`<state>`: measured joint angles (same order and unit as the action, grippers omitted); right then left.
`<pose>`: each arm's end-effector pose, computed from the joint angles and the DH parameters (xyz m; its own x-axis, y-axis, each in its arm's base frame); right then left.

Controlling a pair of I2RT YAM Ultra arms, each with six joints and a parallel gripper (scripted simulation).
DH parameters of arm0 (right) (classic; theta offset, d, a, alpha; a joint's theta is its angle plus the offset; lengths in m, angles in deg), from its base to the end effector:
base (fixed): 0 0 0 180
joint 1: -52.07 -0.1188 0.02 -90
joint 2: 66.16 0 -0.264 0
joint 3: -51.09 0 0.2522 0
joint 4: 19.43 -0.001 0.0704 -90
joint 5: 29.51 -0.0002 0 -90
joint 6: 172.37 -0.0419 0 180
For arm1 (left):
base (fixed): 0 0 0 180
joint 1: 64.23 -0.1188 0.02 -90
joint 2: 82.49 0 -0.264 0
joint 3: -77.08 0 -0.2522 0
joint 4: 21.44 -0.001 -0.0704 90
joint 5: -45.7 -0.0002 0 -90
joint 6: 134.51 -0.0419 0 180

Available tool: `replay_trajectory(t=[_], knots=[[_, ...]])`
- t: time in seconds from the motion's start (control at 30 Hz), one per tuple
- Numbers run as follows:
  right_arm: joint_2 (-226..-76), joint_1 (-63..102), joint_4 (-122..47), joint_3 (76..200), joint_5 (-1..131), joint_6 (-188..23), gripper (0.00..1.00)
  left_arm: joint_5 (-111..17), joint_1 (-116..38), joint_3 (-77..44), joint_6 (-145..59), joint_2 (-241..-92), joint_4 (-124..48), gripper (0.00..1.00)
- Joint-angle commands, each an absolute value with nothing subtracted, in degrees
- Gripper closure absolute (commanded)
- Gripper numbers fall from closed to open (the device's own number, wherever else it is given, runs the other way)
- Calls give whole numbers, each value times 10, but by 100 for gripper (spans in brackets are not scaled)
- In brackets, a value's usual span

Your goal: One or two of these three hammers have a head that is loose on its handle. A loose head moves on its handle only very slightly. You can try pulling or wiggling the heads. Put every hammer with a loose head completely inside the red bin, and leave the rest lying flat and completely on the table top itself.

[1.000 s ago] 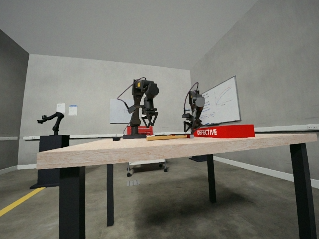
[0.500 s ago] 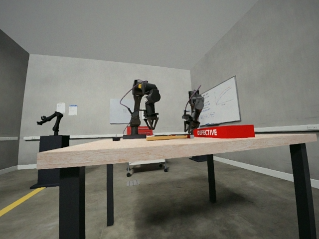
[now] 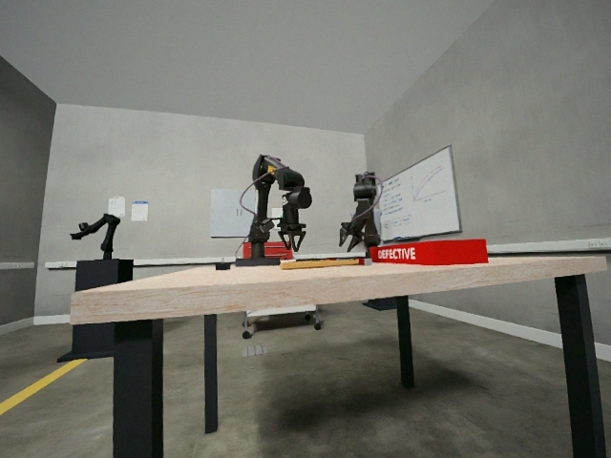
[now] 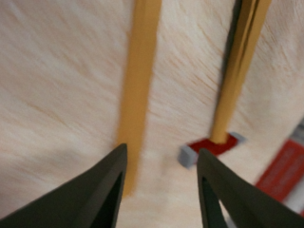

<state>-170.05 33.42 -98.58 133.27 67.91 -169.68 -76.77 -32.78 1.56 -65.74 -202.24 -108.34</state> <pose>0.2788 0.1009 0.1719 -0.3374 0.9316 0.1355 0.9157 0.3582 -0.1822 0.3060 -0.2123 0.1783 -0.6529 0.7574 0.0065 0.6223 0.5412 -0.5655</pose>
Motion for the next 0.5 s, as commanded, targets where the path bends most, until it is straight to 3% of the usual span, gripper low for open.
replay_trajectory(t=[0.0, 0.47], knots=[[-1663, 318, -956, 1300, 664, -1681, 48, -767, -307, -5, -528, -1985, -1123, 58], [-1597, 279, -880, 1195, 629, -1661, 48, -700, -238, -78, -190, -1923, -1080, 58]])
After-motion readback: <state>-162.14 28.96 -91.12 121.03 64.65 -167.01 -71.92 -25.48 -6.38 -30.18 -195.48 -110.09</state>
